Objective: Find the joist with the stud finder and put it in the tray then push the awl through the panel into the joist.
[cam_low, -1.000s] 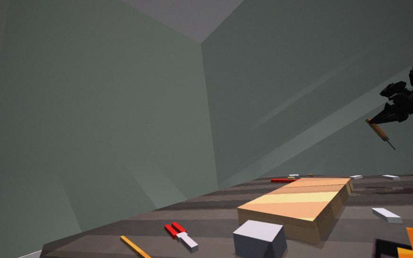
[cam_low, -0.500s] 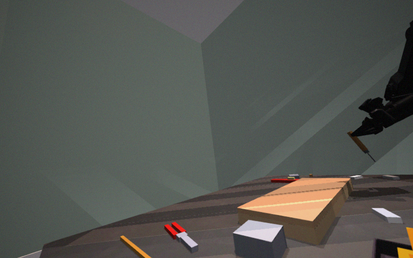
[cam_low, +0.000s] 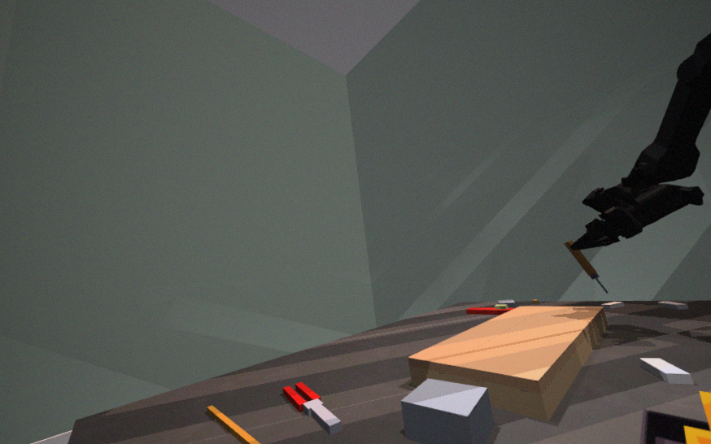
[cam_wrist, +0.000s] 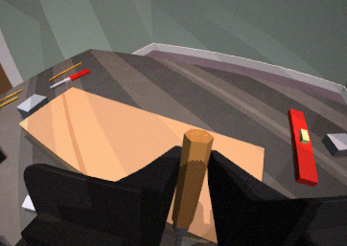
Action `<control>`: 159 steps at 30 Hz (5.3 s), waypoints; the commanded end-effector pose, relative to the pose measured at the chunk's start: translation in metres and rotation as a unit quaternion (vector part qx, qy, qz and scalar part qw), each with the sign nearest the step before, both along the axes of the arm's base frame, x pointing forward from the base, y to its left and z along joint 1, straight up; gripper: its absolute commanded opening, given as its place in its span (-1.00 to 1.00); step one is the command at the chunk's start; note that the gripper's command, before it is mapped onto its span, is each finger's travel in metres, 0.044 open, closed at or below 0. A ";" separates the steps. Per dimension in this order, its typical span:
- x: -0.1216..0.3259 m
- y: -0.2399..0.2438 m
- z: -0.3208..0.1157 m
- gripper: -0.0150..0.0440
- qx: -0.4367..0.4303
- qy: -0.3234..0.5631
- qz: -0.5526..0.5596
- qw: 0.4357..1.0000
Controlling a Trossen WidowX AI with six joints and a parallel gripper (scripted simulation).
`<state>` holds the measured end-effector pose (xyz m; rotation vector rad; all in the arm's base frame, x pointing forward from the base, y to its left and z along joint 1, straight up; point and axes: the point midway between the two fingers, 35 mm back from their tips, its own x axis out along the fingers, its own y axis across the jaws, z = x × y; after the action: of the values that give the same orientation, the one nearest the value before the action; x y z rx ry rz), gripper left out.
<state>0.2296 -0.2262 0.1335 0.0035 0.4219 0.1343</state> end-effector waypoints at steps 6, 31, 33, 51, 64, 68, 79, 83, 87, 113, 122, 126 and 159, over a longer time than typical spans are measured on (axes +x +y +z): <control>0.038 0.023 -0.006 -0.49 -0.015 -0.020 0.039 0.999; 0.115 0.140 0.003 -0.49 0.006 -0.122 0.166 0.979; 0.117 0.152 0.006 -0.49 0.011 -0.132 0.178 0.975; 0.120 0.199 0.013 -0.49 0.037 -0.166 0.226 0.959; 0.121 0.199 0.007 -0.49 0.037 -0.166 0.225 0.959; 0.121 0.199 0.005 -0.49 0.037 -0.166 0.225 0.959; 0.121 0.199 0.000 -0.49 0.037 -0.166 0.225 0.959; 0.121 0.198 -0.002 -0.49 0.037 -0.166 0.225 0.959; 0.121 0.198 -0.004 -0.49 0.037 -0.166 0.225 0.959; 0.121 0.198 -0.016 -0.49 0.037 -0.166 0.225 0.959; 0.121 0.199 -0.021 -0.49 0.037 -0.166 0.225 0.959; 0.121 0.198 -0.023 -0.49 0.037 -0.166 0.225 0.959; 0.120 0.199 -0.059 -0.49 0.037 -0.165 0.225 0.959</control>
<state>0.3499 -0.0271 0.0763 -0.0448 0.0705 0.5955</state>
